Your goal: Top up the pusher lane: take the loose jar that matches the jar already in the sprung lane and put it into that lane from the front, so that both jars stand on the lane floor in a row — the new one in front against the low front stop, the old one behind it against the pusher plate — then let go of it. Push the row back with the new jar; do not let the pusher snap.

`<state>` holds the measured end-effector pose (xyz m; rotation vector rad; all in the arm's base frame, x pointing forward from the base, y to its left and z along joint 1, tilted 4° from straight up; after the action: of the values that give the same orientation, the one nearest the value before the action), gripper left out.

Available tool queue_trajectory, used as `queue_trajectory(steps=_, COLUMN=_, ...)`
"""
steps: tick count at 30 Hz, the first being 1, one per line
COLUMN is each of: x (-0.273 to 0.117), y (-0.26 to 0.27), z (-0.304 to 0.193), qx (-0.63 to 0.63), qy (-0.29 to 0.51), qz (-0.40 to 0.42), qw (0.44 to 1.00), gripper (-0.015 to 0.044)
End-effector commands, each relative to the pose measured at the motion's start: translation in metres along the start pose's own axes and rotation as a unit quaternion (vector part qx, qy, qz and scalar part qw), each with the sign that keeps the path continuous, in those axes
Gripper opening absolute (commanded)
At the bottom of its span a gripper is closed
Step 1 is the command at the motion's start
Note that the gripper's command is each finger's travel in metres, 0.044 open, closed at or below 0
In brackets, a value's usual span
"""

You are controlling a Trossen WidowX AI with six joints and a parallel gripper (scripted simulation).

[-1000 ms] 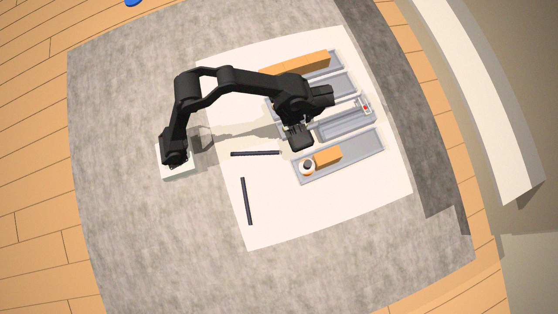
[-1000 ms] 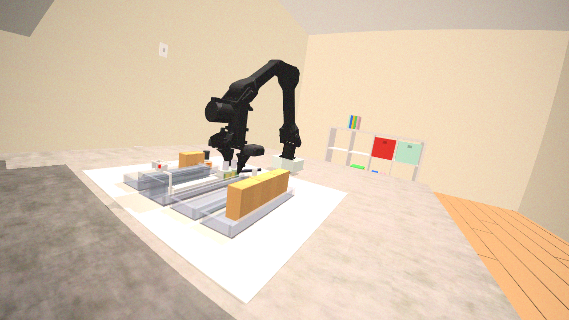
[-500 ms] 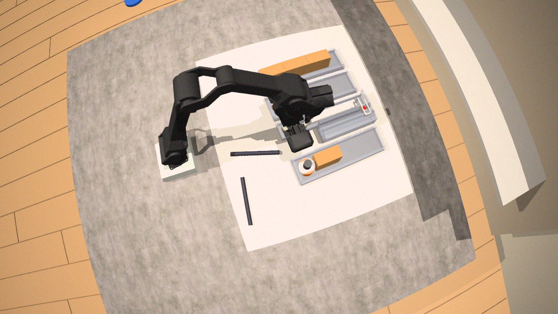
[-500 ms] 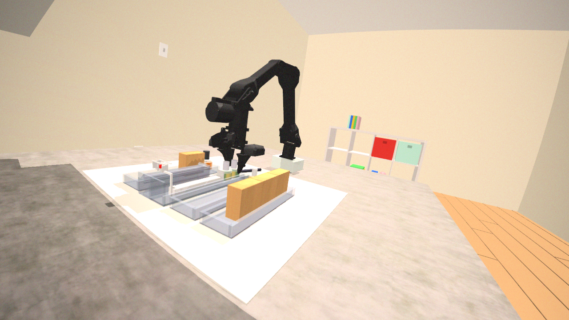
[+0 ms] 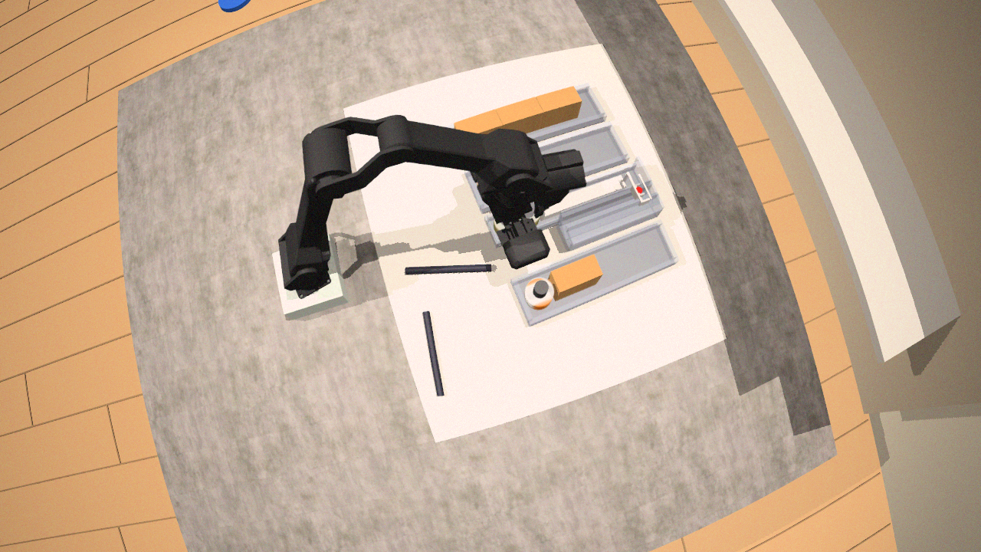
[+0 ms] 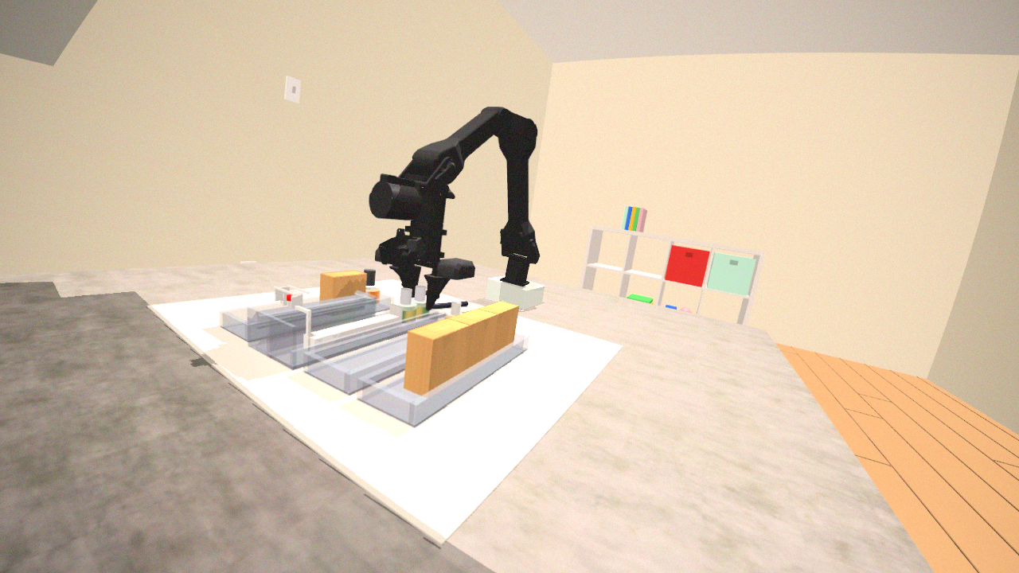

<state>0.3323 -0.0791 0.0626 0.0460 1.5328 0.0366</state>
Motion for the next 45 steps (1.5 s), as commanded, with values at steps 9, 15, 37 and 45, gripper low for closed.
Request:
queue_trajectory(steps=9, x=-0.0004, y=0.0001, z=-0.0003, qx=0.001, qy=-0.005, qz=0.000, qw=1.000, gripper=0.0000)
queue_trajectory(steps=15, x=-0.0003, y=0.0002, z=-0.0016, qx=0.001, qy=-0.005, qz=0.000, qw=1.000, gripper=0.0000)
queue_trajectory(steps=37, x=0.0003, y=0.0003, z=-0.0041, qx=0.001, qy=-0.005, qz=0.000, qw=1.000, gripper=0.0184)
queue_trajectory(steps=45, x=-0.0026, y=0.0003, z=-0.0041, qx=0.001, qy=-0.005, qz=0.000, qw=1.000, gripper=0.0285)
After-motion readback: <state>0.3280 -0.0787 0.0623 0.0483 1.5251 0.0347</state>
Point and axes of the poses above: the point midway between the two fingers, 35 mm back from their tips, its own x axis out along the fingers, its own y axis across the jaws, z = x × y, the point moved 4 cm from there along -x, back along the fingers, and after that the axes turned 6 degrees about -x, right-handed, at the moved point
